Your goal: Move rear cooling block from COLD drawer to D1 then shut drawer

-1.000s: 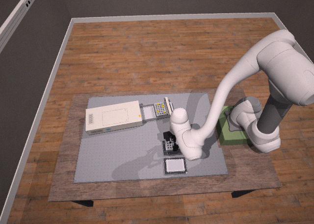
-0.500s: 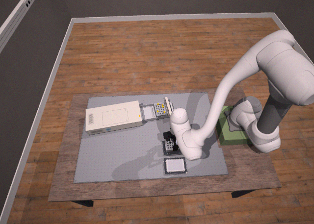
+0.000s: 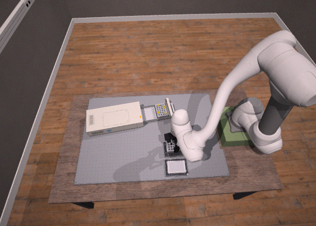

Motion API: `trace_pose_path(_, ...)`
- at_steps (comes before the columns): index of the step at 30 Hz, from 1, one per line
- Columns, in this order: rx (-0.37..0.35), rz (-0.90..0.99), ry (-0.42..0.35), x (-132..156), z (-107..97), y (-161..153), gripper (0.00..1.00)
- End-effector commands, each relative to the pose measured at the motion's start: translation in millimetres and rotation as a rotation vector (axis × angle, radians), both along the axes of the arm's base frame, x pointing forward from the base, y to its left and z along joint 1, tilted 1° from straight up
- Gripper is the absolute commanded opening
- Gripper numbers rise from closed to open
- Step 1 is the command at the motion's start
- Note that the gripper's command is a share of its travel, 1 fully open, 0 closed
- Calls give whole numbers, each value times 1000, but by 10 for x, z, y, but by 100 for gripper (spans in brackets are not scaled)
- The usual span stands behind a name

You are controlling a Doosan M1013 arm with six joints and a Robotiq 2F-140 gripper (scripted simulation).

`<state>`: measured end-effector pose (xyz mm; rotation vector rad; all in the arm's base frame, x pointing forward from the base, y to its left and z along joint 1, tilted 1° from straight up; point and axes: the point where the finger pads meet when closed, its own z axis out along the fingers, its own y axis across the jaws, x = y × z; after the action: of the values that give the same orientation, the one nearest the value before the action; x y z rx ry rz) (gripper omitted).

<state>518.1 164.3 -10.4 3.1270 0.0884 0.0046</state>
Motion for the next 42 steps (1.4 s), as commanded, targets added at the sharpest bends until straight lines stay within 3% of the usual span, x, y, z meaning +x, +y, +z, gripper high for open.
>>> trace_pose_path(1, 1, 0, -1, 5, 0, 2, 10)
trace_pose_path(42, 1, 0, -1, 5, -61, 1, 10)
